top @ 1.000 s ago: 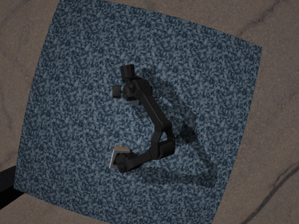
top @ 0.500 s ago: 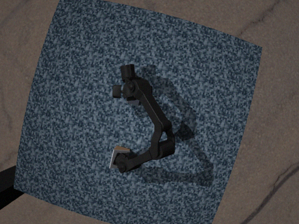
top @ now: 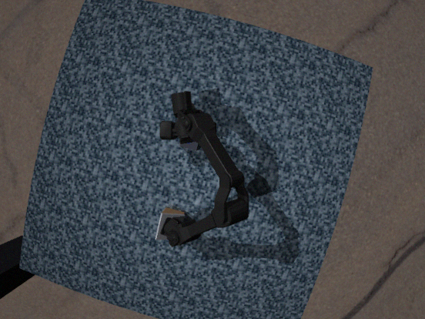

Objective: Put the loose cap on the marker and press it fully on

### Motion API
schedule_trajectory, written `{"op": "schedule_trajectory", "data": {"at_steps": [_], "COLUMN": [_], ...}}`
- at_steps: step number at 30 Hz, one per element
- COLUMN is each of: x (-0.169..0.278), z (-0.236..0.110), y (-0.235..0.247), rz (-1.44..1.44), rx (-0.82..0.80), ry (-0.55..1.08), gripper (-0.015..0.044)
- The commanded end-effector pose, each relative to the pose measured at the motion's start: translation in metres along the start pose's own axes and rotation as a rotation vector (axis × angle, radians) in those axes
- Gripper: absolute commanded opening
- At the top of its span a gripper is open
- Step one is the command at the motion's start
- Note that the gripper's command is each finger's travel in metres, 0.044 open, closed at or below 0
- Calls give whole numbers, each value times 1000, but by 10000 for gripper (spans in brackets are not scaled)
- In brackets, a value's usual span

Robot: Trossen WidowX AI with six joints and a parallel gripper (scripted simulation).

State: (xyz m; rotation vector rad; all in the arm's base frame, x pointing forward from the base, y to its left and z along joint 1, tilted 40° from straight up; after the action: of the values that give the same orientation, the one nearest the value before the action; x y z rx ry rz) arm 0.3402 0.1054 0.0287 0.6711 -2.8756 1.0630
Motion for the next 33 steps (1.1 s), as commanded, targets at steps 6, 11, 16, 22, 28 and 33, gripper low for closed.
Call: {"op": "schedule_trajectory", "data": {"at_steps": [6, 11, 16, 22, 28, 33], "x": [-2, 0, 4, 27, 27, 27], "z": [-53, -75, -80, -102, -102, -102], "y": [1, 0, 1, 2, 2, 2], "rz": [-1, -1, 39, 241, 241, 241], "rx": [-3, -3, -3, -3, -3, -3], "ry": [-1, 0, 1, 7, 7, 7], "gripper": [440, 440, 387, 230, 72, 0]}}
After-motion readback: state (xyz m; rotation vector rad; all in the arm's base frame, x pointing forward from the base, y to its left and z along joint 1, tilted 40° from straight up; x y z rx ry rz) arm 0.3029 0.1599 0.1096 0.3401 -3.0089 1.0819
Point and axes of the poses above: the point midway between the two fingers, 35 mm back from their tips, its own z axis out along the fingers, its own y axis across the jaws, x = y × z, the point moved 4 cm from there along -z, back along the fingers, and after that the axes turned 3 degrees about -z, right-handed, at the moved point
